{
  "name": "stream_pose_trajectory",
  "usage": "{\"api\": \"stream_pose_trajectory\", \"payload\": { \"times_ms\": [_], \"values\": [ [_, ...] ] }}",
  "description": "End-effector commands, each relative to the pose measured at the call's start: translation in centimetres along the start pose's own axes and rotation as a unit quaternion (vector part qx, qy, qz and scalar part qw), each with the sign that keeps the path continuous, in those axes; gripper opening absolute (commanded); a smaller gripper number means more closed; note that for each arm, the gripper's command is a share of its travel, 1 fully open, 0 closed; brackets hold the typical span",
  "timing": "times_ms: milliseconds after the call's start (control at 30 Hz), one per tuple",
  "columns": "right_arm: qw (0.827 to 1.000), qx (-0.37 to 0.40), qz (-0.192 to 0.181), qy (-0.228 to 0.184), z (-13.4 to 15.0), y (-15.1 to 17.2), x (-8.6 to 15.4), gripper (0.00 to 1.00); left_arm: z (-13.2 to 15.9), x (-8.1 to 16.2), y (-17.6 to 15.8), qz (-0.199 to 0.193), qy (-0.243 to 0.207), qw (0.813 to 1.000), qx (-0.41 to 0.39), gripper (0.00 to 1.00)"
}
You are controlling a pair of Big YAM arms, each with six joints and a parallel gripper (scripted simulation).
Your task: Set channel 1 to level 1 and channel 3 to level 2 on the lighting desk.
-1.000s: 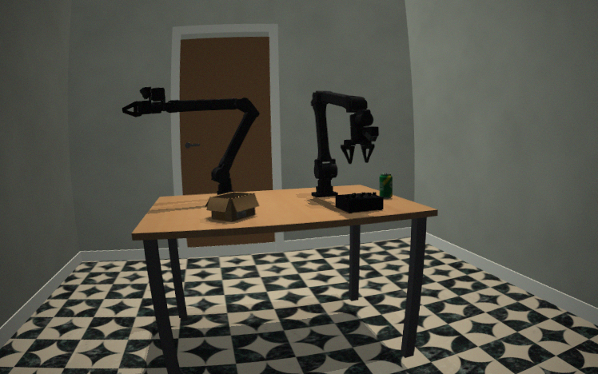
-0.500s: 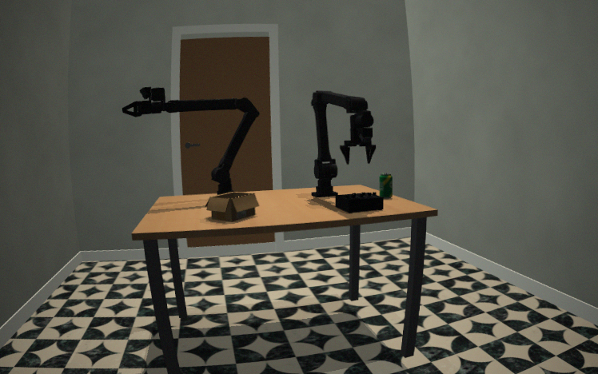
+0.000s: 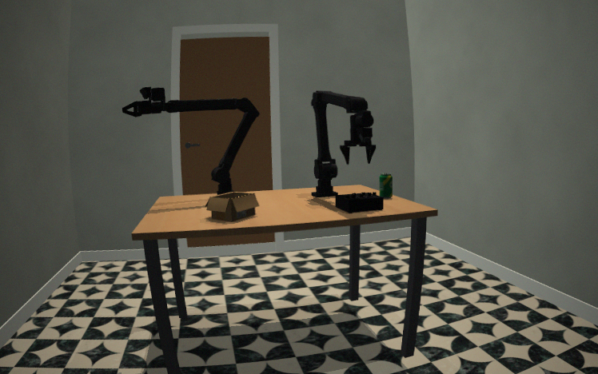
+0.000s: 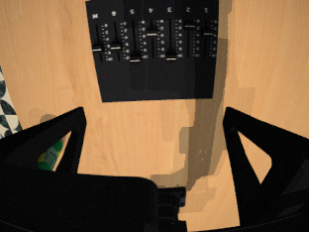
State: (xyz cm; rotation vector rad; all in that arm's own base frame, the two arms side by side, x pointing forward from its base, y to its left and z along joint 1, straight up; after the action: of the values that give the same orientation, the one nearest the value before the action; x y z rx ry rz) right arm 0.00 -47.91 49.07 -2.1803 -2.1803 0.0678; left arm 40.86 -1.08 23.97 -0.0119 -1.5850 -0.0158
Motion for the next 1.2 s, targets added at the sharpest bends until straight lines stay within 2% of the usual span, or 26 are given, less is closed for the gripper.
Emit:
{"api": "stream_pose_trajectory", "payload": {
  "times_ms": [0, 467, 567, 633, 700, 767, 833, 867, 900, 967, 1000, 1067, 1167],
  "values": [
    [1.000, -0.004, 0.004, -0.029, -2.2, -0.4, 0.1, 1.00, -1.1, 0.3, -0.3, 0.001, -0.001, 1.000, -0.006, 1.00],
    [1.000, -0.004, 0.004, -0.029, -2.2, -0.4, 0.1, 1.00, -1.1, 0.3, -0.3, 0.001, -0.001, 1.000, -0.006, 1.00],
    [1.000, -0.004, 0.004, -0.029, -2.2, -0.4, 0.1, 1.00, -0.8, -2.9, -1.9, 0.002, 0.007, 1.000, 0.004, 1.00],
    [1.000, -0.004, 0.004, -0.029, -2.2, -0.4, 0.1, 1.00, -0.8, -6.1, -4.2, 0.002, 0.007, 1.000, 0.014, 1.00],
    [1.000, -0.004, 0.004, -0.029, -2.2, -0.4, 0.1, 1.00, -0.9, -6.4, -4.4, 0.002, 0.007, 1.000, 0.014, 1.00],
    [1.000, -0.004, 0.004, -0.029, -2.2, -0.4, 0.1, 1.00, -0.6, -9.2, -6.4, 0.002, 0.007, 1.000, 0.023, 1.00],
    [1.000, -0.004, 0.004, -0.029, -2.2, -0.4, 0.1, 1.00, -0.5, -9.8, -6.9, 0.002, 0.007, 1.000, 0.025, 1.00],
    [1.000, -0.004, 0.004, -0.029, -2.2, -0.4, 0.1, 1.00, -0.5, -9.8, -6.9, 0.002, 0.007, 1.000, 0.025, 0.00],
    [1.000, -0.004, 0.004, -0.029, -2.2, -0.4, 0.1, 1.00, -2.6, -7.8, -6.9, 0.007, -0.021, 0.999, 0.029, 0.00],
    [1.000, -0.004, 0.004, -0.029, -2.2, -0.4, 0.1, 1.00, -2.6, -7.8, -6.9, 0.007, -0.021, 0.999, 0.029, 0.00],
    [1.000, -0.004, 0.004, -0.029, -2.2, -0.4, 0.1, 1.00, -2.6, -6.3, -6.2, 0.009, -0.039, 0.999, 0.036, 0.00],
    [1.000, -0.004, 0.004, -0.029, -2.2, -0.4, 0.1, 1.00, -2.2, -6.4, -6.2, 0.007, -0.030, 0.999, 0.036, 0.00],
    [1.000, -0.004, 0.004, -0.029, -2.2, -0.4, 0.1, 1.00, -1.6, -7.8, -6.3, 0.004, -0.012, 0.999, 0.033, 0.00]
  ]
}}
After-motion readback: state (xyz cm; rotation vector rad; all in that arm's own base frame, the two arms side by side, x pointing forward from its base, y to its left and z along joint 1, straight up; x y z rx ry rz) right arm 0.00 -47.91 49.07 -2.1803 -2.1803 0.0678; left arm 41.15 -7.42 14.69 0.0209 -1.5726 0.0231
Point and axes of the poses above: on each arm, the point where the finger pads meet when closed, its own x axis back along the fingers, its own y axis across the jaws, z = x × y, the point moved 4 cm from there along x, back along the fingers, and after that the axes turned 4 degrees about x, right-handed, at the moved point
